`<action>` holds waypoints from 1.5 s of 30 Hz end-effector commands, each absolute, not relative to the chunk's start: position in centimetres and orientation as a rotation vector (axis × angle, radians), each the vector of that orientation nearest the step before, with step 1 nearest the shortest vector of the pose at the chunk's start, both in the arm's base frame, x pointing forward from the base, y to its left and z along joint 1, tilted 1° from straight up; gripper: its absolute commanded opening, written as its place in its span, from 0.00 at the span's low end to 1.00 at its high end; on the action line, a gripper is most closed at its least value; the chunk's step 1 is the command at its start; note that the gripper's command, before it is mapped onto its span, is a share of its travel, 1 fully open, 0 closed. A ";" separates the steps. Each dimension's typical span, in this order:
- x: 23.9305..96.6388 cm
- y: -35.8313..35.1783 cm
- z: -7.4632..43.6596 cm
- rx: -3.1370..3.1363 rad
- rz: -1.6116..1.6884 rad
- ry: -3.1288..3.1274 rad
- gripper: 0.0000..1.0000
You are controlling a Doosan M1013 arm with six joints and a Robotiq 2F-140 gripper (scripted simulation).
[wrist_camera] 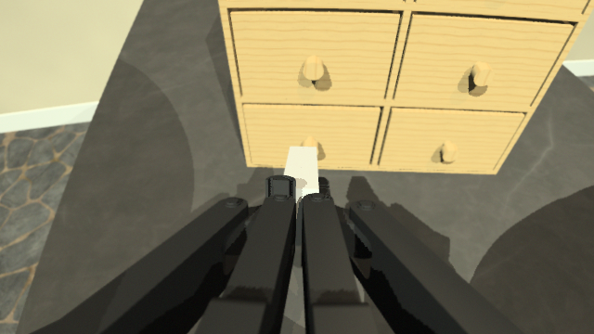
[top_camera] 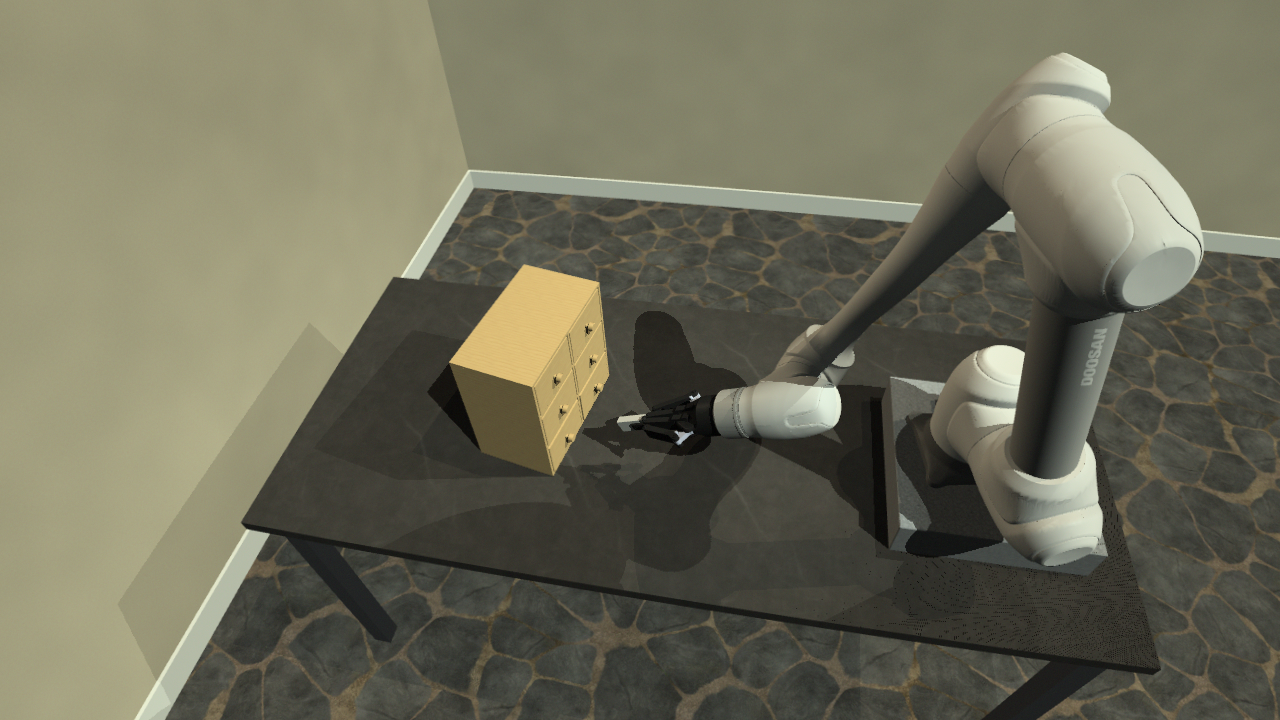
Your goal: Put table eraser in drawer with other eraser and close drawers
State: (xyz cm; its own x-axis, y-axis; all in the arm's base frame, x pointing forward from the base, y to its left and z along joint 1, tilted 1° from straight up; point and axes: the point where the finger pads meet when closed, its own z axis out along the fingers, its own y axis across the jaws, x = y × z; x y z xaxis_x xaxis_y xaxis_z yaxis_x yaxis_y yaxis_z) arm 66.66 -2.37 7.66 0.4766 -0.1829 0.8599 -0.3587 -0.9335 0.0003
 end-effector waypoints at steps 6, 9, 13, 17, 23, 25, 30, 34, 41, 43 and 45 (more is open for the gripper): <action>65.5 -2.2 9.3 2.681 1.194 -0.512 0.00; 65.1 -2.0 9.7 2.715 1.132 -0.519 0.00; 64.7 -1.8 10.2 2.753 1.060 -0.527 0.00; 64.5 -1.7 10.4 2.772 1.026 -0.530 0.00; 63.9 -1.5 11.1 2.826 0.912 -0.540 0.00; 63.6 -1.4 11.4 2.845 0.866 -0.545 0.00; 62.8 -1.0 12.3 2.908 0.710 -0.557 0.00; 62.3 -0.8 12.9 2.931 0.665 -0.561 0.00; 60.4 0.0 15.0 2.956 0.608 -0.582 0.00; 60.0 0.2 15.4 2.959 0.573 -0.591 0.00; 59.6 0.3 15.8 2.964 0.524 -0.599 0.00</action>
